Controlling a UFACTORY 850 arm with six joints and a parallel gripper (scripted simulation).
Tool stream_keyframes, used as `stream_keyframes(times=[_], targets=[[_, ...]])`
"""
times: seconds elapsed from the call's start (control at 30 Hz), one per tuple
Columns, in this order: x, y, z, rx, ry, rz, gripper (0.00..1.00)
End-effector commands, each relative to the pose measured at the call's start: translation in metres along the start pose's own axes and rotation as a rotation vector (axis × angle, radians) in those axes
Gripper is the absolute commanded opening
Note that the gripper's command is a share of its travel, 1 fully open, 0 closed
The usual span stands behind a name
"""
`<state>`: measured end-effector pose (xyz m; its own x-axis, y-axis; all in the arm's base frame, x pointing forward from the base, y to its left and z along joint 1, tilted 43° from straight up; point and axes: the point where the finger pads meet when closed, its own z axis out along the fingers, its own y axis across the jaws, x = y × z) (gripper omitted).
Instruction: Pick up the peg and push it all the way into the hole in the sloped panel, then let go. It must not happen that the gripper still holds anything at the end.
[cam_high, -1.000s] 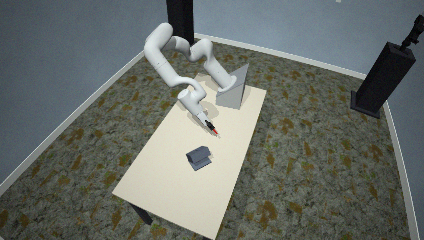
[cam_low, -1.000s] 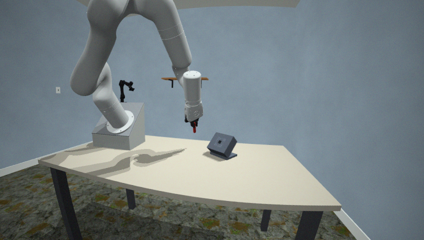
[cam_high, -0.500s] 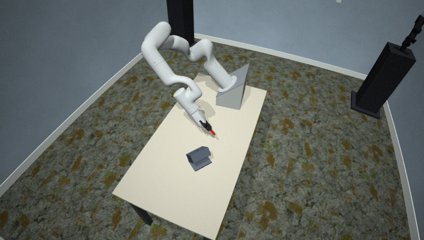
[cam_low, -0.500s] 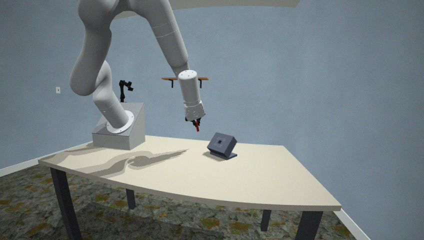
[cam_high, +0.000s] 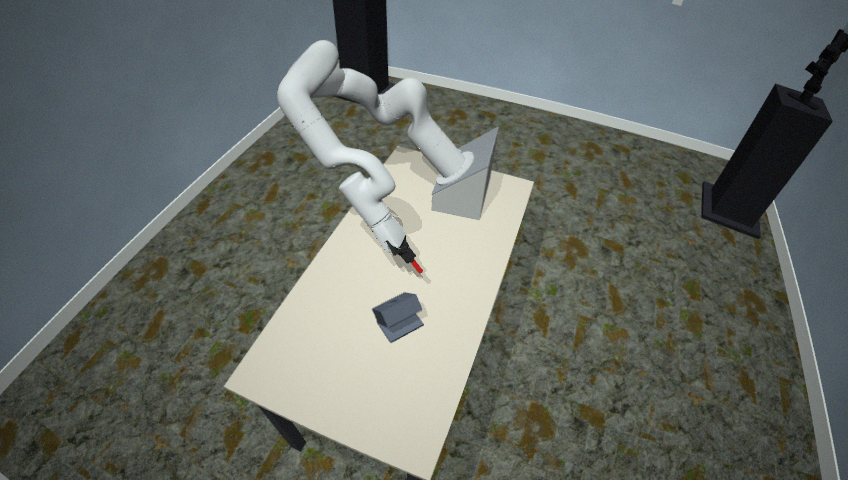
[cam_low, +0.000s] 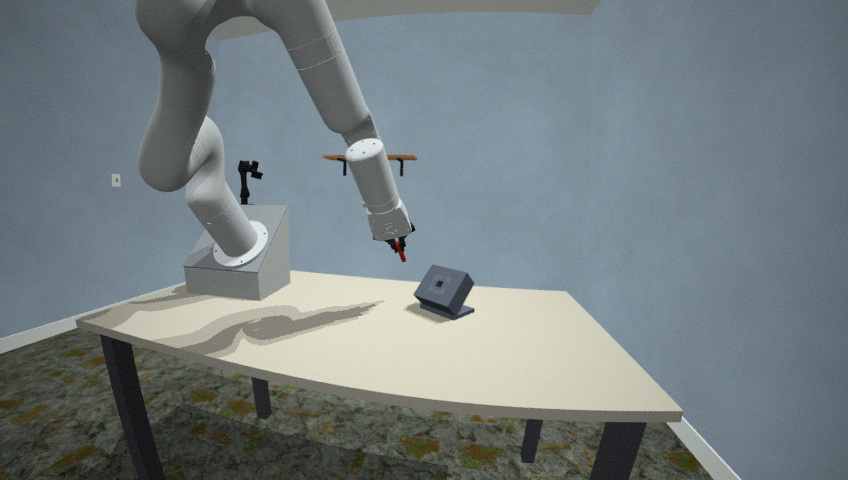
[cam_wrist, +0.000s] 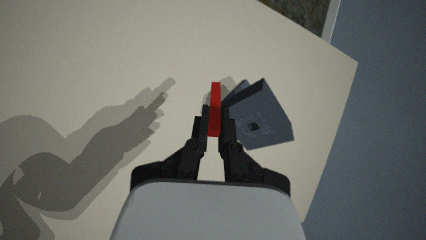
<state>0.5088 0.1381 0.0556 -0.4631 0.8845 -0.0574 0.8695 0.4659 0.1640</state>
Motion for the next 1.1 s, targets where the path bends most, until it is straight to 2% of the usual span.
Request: stream_keyframes(times=[0.0, 0.3, 0.37, 0.87, 0.93, 1.07], targets=[[-0.008, 0.007, -0.008, -0.046, 0.002, 0.096, 0.00], [-0.027, 0.020, -0.024, -0.139, 0.004, 0.295, 0.00], [-0.027, 0.020, -0.024, -0.139, 0.004, 0.295, 0.00], [-0.068, 0.036, -0.055, -0.300, 0.005, 0.624, 0.00], [-0.068, 0.036, -0.055, -0.300, 0.005, 0.624, 0.00], [-0.080, 0.038, -0.063, -0.342, 0.005, 0.707, 0.00]])
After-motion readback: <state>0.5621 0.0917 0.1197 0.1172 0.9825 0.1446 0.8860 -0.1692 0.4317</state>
